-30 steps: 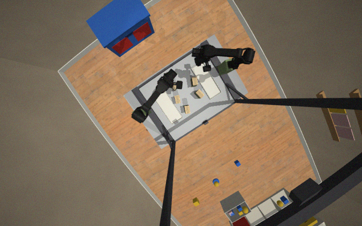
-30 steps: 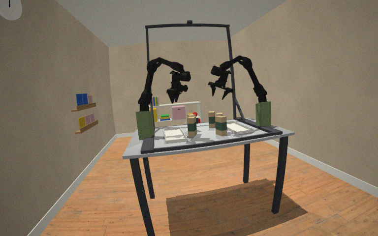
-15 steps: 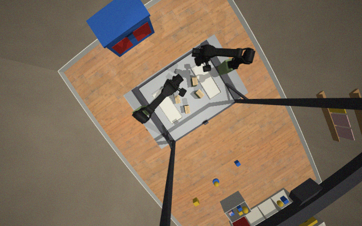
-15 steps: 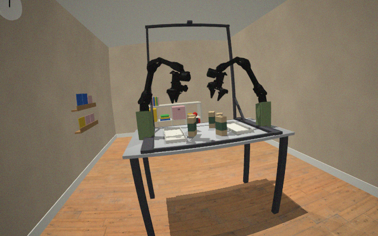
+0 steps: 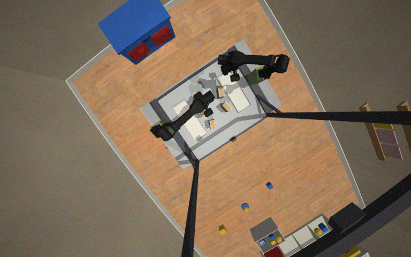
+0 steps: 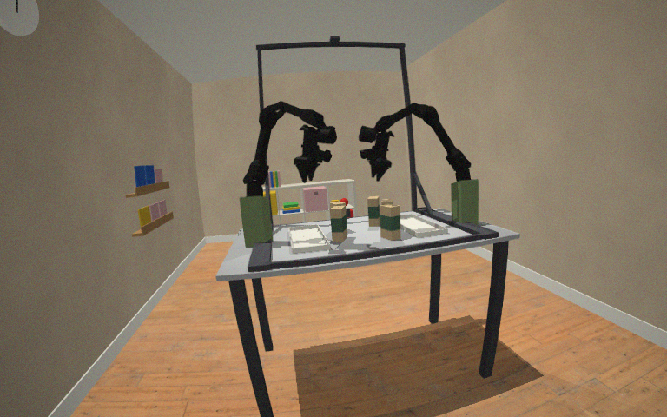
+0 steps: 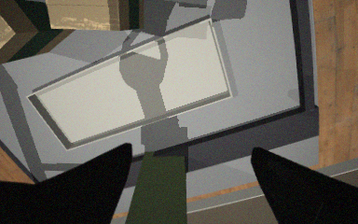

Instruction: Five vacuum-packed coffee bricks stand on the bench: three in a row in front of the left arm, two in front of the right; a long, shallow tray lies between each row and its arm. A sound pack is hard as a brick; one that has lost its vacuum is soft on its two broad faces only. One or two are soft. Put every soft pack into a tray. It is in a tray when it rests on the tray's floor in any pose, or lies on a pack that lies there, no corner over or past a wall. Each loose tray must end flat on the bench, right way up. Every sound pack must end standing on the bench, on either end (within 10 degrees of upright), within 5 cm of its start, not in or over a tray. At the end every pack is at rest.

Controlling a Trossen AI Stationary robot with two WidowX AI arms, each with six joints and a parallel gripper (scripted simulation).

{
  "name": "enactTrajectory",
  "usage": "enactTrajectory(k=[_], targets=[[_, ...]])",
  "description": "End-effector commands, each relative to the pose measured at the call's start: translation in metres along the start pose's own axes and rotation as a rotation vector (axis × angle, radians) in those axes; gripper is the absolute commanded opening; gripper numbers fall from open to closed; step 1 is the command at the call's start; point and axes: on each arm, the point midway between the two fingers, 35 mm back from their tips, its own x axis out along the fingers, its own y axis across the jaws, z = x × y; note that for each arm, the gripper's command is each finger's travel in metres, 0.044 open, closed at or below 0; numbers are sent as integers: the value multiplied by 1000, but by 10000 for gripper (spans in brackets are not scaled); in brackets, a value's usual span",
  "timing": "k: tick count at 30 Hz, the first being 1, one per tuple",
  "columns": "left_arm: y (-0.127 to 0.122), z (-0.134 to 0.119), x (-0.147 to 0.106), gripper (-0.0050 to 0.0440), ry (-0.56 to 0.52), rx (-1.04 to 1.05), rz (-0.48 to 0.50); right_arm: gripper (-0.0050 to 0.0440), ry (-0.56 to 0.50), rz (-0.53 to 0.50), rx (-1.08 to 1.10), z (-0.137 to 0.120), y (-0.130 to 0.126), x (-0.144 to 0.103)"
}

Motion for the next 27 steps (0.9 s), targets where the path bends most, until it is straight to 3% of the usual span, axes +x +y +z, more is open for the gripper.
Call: enactTrajectory(k=[1,27], targets=[[-17,6,2,365,8,175,6,366,-23,-8,-4,2,1,-6],[-85,-5,41,365,114,926,-8,366,-23,-8,-4,2,1,-6]])
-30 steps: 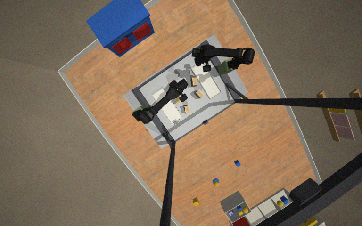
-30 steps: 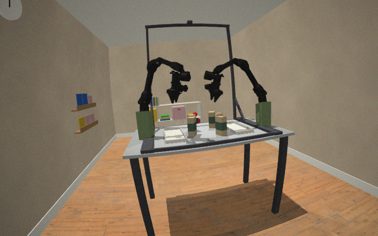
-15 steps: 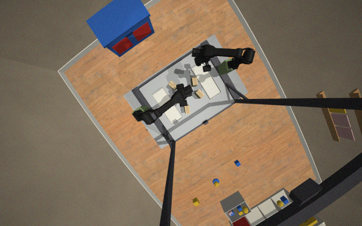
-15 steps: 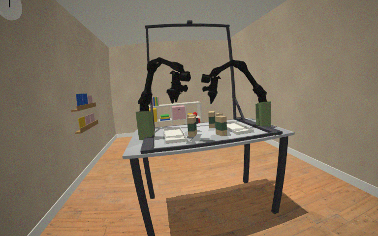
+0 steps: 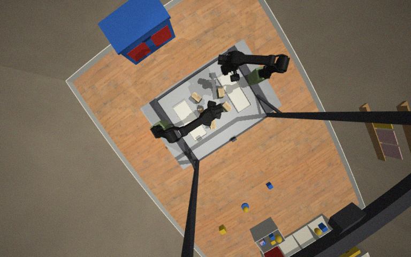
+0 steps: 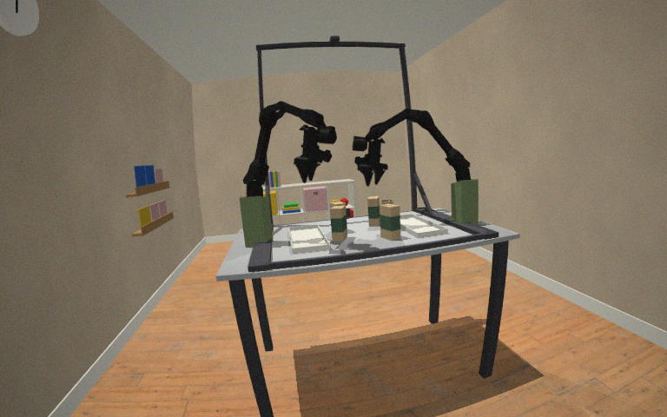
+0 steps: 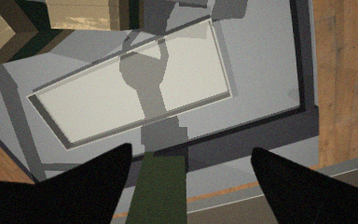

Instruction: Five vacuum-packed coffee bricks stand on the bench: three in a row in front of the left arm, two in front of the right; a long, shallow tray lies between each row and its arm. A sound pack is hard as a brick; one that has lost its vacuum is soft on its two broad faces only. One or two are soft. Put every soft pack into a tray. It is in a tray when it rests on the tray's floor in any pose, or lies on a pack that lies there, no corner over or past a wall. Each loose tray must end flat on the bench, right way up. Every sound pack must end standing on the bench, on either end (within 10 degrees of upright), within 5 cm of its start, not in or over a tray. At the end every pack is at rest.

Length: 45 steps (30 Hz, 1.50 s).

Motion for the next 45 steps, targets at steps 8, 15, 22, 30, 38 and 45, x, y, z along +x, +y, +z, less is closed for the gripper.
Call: enactTrajectory(k=[8,15,22,30,38,45], targets=[[-20,21,7,365,32,358,-5,366,-23,-8,-4,2,1,-6],[-42,33,19,365,57,592,-22,366,-23,-8,-4,2,1,-6],[-53,38,25,365,70,715,-32,366,-23,-8,-4,2,1,-6],[-84,51,40,365,94,992,-60,366,-23,-8,-4,2,1,-6],[-87,53,42,365,110,1164,-77,366,-23,-8,-4,2,1,-6],[-87,53,42,365,110,1164,-77,366,-23,-8,-4,2,1,-6]])
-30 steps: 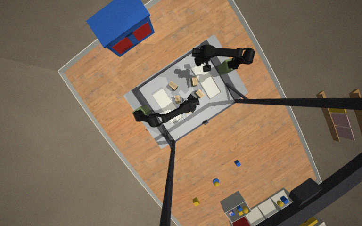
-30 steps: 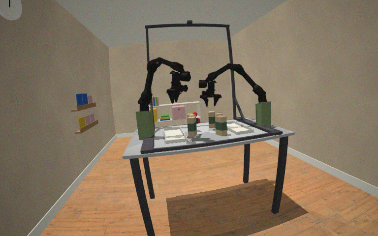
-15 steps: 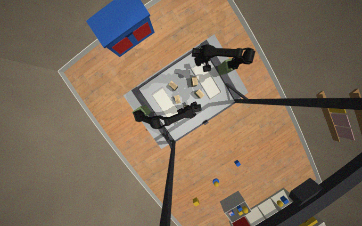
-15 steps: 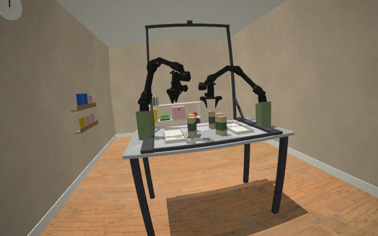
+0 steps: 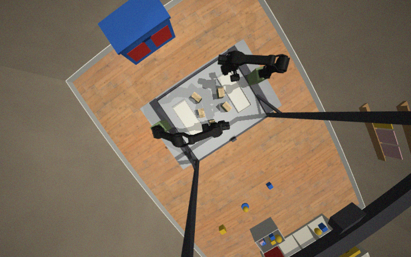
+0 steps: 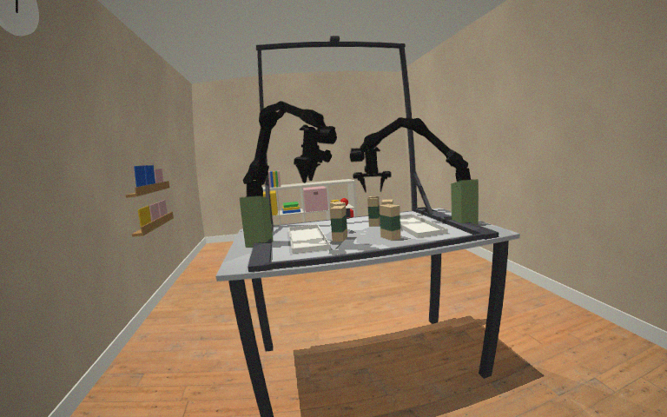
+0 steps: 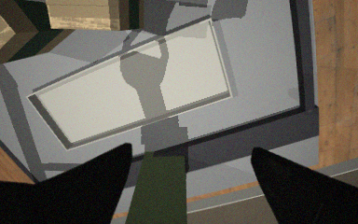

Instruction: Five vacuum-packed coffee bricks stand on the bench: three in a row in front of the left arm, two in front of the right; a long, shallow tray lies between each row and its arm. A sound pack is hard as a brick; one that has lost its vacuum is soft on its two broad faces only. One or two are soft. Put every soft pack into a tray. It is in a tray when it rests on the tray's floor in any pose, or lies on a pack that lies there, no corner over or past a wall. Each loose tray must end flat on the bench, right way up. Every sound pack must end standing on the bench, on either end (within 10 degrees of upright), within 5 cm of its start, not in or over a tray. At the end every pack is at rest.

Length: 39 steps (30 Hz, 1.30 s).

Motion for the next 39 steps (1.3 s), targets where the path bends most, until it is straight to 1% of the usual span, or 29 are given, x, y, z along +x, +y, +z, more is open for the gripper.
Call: enactTrajectory(k=[1,19,23,25,27,29,31,33,35,39], targets=[[5,2,-8,365,3,22,22,366,-23,-8,-4,2,1,-6],[5,2,-8,365,3,22,22,366,-23,-8,-4,2,1,-6],[5,2,-8,365,3,22,22,366,-53,-14,152,27,18,3],[5,2,-8,365,3,22,22,366,-65,-16,231,30,20,5],[5,2,-8,365,3,22,22,366,-65,-16,231,30,20,5],[5,2,-8,365,3,22,22,366,-75,-16,310,38,27,11],[5,2,-8,365,3,22,22,366,-85,-16,390,38,27,11],[5,2,-8,365,3,22,22,366,-93,-13,464,45,35,17],[5,2,-8,365,3,22,22,366,-98,-12,509,46,35,18],[5,2,-8,365,3,22,22,366,-111,-4,628,58,48,28]])
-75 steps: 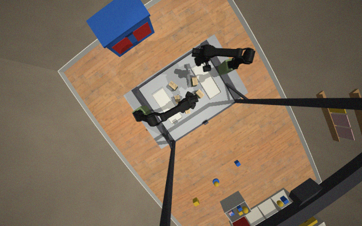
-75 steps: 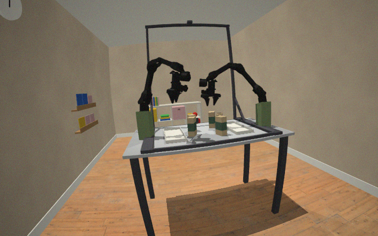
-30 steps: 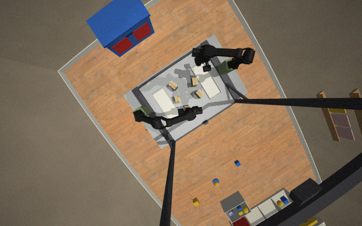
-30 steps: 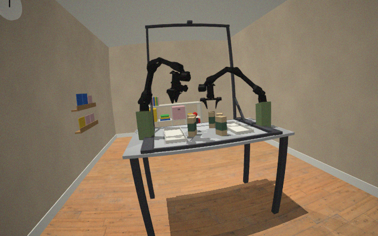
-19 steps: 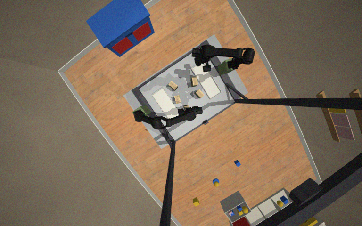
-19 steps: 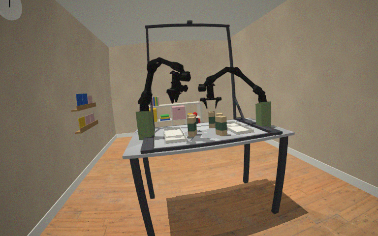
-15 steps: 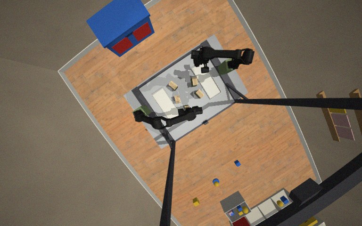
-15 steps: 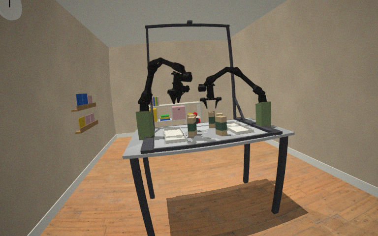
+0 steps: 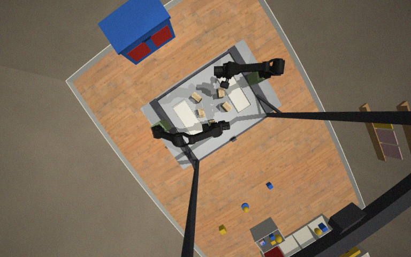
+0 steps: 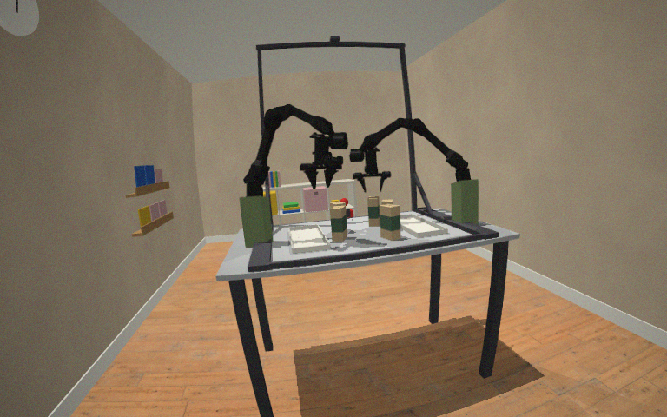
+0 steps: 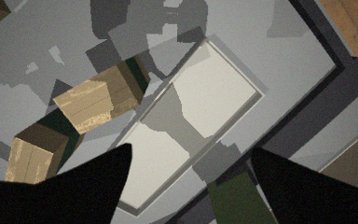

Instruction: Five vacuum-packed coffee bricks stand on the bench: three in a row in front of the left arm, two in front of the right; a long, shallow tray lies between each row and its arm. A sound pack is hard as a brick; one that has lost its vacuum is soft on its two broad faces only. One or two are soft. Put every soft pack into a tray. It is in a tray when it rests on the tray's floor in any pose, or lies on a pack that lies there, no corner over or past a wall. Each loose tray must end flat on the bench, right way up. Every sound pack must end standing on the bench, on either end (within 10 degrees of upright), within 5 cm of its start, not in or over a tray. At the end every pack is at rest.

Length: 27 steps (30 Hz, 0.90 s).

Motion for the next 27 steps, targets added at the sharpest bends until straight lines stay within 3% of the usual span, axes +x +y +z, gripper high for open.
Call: enactTrajectory(k=[1,6,10,13,16,27], targets=[[4,2,-10,365,3,10,25,366,-38,10,158,5,20,6],[4,2,-10,365,3,10,25,366,-45,14,238,5,20,6],[4,2,-10,365,3,10,25,366,-54,28,397,7,42,20],[4,2,-10,365,3,10,25,366,-59,34,477,7,42,20],[4,2,-10,365,3,10,25,366,-63,47,594,7,60,32],[4,2,-10,365,3,10,25,366,-64,86,910,4,86,49]])
